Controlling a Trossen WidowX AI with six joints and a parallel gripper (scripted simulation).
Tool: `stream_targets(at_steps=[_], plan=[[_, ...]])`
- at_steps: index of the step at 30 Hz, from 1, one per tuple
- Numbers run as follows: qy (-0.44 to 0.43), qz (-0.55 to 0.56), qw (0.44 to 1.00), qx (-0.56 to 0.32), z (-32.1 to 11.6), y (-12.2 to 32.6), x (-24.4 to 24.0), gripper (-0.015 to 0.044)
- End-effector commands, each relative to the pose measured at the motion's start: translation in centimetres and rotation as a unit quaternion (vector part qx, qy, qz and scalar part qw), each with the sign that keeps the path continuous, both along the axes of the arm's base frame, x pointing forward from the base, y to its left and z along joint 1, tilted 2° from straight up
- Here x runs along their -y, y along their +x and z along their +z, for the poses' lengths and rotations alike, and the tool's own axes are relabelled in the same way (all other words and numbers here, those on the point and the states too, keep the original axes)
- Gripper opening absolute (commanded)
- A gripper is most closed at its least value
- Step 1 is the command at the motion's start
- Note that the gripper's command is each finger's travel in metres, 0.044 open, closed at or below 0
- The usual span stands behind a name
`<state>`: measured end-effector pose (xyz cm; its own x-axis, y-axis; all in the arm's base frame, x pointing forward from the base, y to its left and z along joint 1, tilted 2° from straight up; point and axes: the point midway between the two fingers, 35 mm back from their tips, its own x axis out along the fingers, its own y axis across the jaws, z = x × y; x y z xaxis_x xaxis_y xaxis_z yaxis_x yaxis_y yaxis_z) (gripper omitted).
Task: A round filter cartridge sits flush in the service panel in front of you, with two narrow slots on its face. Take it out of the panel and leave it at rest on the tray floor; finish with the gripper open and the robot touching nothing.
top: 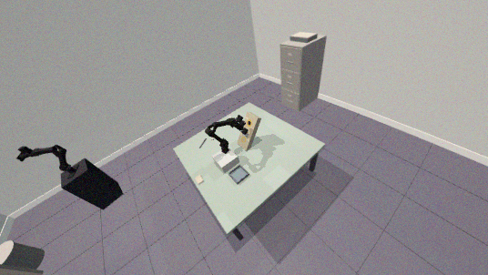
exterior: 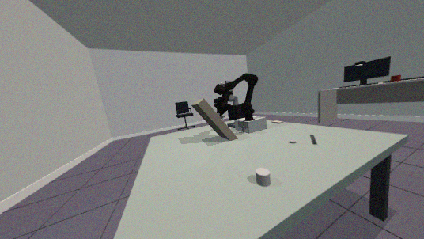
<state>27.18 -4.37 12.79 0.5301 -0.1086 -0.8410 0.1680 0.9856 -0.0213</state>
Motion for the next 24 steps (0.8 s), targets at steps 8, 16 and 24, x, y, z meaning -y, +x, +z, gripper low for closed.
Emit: stream_targets(at_steps=[8, 16, 24], plan=[[-0.001, 0.000, 1.000, 0.005, 2.8, 1.0, 0.1, 0.0000], [-0.001, 0.000, 1.000, 0.004, 7.1, -1.2, -0.4, 0.0000], [0.000, 0.000, 1.000, 0.003, 9.9, -3.2, -0.7, 0.0000]])
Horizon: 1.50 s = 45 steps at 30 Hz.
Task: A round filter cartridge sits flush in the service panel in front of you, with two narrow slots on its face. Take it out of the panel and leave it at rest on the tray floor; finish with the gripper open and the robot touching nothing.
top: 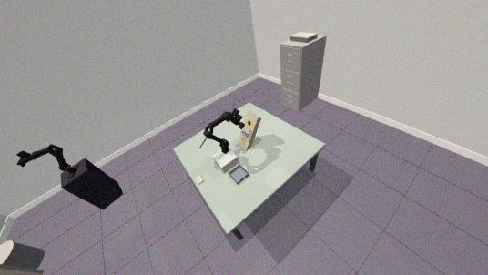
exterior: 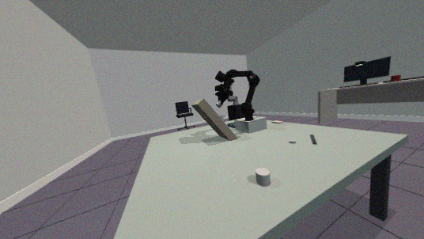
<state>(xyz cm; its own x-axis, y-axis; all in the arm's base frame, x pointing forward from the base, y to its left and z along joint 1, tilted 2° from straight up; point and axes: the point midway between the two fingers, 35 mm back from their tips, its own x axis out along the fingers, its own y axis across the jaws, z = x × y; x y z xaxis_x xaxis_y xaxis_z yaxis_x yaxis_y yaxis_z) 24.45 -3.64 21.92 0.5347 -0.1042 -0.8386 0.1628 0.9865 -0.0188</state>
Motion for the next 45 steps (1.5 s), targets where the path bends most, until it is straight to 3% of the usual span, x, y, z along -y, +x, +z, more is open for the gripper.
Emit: stream_targets(at_steps=[1, 28, 45], plan=[[-0.001, -0.003, 1.000, 0.001, 0.7, -0.5, 0.2, 0.0000], [-0.005, -0.003, 1.000, -0.001, -0.1, -1.2, 8.4, 0.0000], [0.005, -0.194, 0.981, -0.004, -0.7, -5.3, 13.8, 0.0000]])
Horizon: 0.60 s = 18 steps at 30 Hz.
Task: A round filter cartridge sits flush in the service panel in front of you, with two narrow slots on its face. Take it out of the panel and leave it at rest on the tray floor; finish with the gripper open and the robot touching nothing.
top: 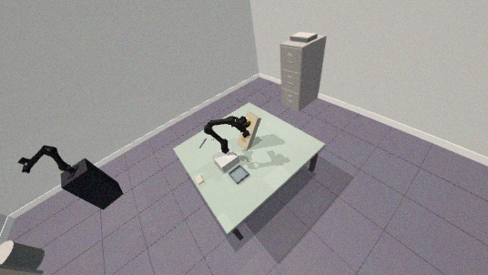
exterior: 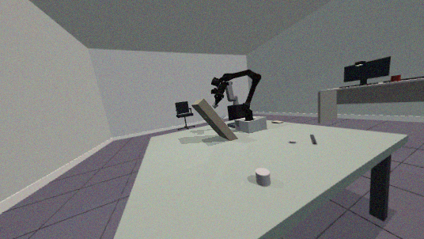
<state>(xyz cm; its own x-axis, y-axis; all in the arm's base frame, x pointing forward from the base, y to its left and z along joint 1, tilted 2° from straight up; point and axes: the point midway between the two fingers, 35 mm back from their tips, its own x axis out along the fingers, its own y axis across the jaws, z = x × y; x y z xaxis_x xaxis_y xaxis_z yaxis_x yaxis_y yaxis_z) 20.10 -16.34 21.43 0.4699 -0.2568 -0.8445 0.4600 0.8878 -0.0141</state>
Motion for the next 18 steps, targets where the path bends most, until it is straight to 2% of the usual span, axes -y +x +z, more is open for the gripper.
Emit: stream_targets(at_steps=[1, 18], plan=[[0.001, -0.050, 0.999, 0.001, -0.2, -1.3, 1.5, 0.0000], [0.004, -0.254, 0.967, 0.009, -0.6, -7.8, 6.5, 0.0000]])
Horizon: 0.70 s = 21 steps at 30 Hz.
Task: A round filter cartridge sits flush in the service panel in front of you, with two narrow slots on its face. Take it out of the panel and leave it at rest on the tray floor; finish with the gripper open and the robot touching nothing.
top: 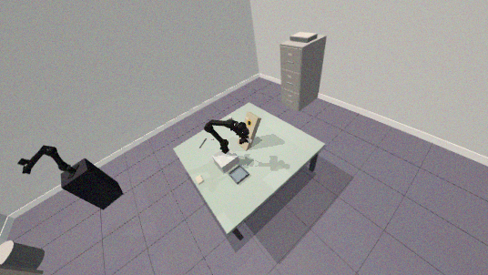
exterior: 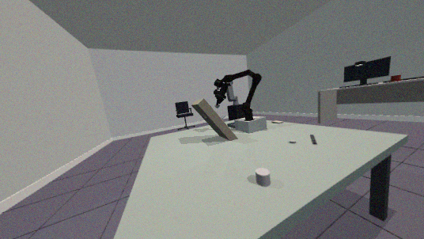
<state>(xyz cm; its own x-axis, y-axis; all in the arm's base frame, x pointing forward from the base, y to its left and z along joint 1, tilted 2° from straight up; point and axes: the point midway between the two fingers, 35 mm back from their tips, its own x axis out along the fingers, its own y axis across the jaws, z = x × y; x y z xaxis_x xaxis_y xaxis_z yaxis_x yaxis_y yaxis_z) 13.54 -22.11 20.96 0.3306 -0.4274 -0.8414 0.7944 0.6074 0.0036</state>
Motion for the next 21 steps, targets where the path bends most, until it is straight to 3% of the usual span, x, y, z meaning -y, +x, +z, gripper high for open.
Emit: stream_targets(at_steps=[1, 13, 21], plan=[[-0.001, -0.049, 0.999, 0.002, -0.2, -1.6, 0.9, 0.0000], [-0.001, -0.184, 0.983, 0.009, -0.5, -6.8, 3.0, 0.0000], [0.000, -0.212, 0.977, 0.009, -1.5, -8.0, 3.7, 0.0000]])
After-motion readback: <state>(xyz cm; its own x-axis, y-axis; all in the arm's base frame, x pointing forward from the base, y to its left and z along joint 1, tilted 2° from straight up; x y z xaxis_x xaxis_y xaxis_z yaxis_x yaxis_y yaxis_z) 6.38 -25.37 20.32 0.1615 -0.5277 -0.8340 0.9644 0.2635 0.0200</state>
